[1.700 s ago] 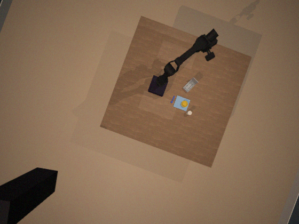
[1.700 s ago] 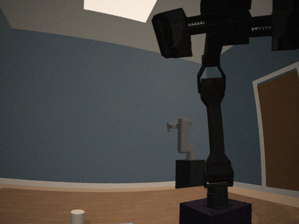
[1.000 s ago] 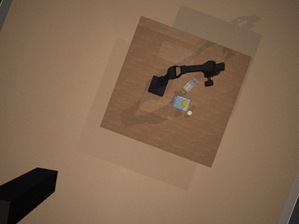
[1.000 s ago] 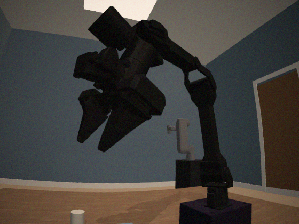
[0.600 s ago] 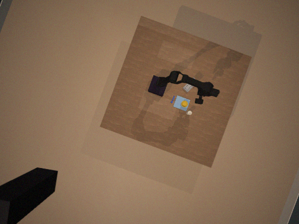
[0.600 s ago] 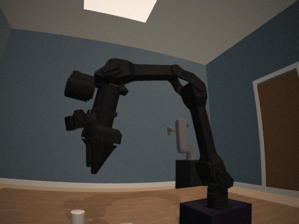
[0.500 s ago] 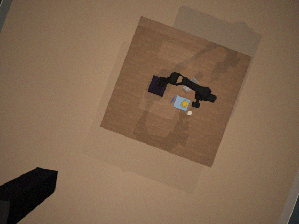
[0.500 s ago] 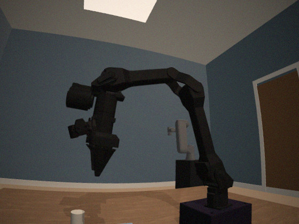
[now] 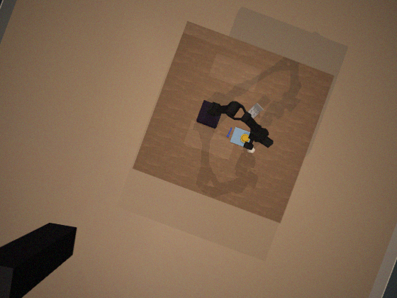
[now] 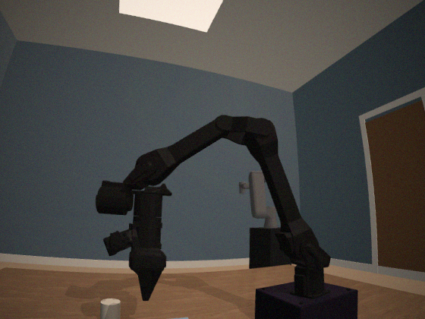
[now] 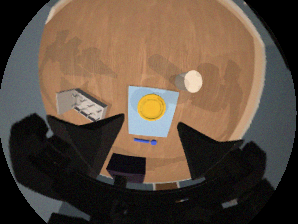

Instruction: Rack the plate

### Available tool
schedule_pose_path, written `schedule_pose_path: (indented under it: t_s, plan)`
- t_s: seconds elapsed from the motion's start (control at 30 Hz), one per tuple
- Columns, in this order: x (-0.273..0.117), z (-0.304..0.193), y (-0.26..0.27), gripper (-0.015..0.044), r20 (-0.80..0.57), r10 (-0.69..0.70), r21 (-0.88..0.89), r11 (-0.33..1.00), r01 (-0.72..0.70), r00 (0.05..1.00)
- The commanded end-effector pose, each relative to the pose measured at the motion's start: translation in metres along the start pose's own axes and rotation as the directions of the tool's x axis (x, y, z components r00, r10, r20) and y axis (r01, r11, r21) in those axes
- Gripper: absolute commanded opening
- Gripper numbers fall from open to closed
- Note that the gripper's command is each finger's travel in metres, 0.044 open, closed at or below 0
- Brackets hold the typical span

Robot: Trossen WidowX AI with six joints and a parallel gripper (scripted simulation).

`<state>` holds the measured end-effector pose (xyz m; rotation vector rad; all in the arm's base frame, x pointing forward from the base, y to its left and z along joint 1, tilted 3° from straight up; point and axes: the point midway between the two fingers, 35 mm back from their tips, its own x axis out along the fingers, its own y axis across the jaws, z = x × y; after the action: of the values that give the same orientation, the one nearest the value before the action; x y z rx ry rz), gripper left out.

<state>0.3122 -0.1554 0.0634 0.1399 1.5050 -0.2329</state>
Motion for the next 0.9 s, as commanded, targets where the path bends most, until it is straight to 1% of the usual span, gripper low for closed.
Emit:
schedule_pose_path:
  t_s: [0.0, 0.23, 0.87]
  plan:
    - [0.028, -0.007, 0.000, 0.0400, -0.005, 0.004, -0.002, 1.000, -0.004, 1.000]
    - [0.029, -0.007, 0.000, 0.0400, -0.005, 0.004, -0.002, 1.000, -0.004, 1.000]
    - [0.059, -0.006, -0.002, 0.0400, -0.005, 0.004, -0.002, 1.000, -0.004, 1.000]
